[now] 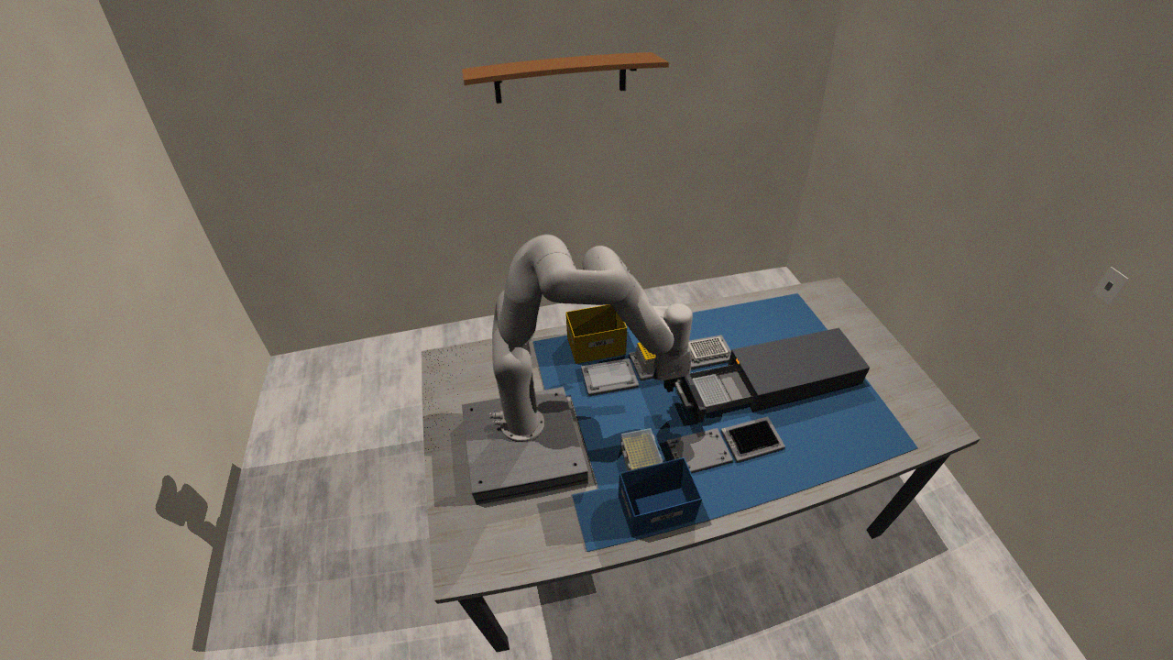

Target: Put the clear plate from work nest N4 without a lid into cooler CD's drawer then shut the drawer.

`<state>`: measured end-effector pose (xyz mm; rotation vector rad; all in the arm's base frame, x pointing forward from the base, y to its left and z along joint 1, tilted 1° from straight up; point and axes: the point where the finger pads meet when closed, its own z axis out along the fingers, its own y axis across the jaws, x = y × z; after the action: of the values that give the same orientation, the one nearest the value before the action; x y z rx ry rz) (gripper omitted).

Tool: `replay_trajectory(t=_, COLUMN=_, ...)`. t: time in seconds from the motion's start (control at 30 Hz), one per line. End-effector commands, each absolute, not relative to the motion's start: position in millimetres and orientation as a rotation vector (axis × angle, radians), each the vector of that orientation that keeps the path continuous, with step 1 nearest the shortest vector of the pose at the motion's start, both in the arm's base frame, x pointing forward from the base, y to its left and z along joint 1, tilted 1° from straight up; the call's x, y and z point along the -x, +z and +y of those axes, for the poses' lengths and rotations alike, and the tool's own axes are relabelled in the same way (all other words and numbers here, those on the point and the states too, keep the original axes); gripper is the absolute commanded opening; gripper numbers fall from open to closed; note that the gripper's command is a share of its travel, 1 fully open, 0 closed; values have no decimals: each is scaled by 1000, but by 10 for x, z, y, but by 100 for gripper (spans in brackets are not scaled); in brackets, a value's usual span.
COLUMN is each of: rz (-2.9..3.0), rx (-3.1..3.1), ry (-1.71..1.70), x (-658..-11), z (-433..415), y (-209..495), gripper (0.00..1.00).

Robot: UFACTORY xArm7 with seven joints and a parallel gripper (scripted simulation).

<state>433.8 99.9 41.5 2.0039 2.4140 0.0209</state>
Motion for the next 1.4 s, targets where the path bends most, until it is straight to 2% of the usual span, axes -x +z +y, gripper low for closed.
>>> replay_trajectory(t=0.0, rz=2412, rx=-2002, ry=26, x=-4357, z=1003, y=337, gripper=0)
replay_trajectory(t=1.37, rz=2412, rx=-2002, ry=26, x=-4363, z=1006, y=-63, gripper=0)
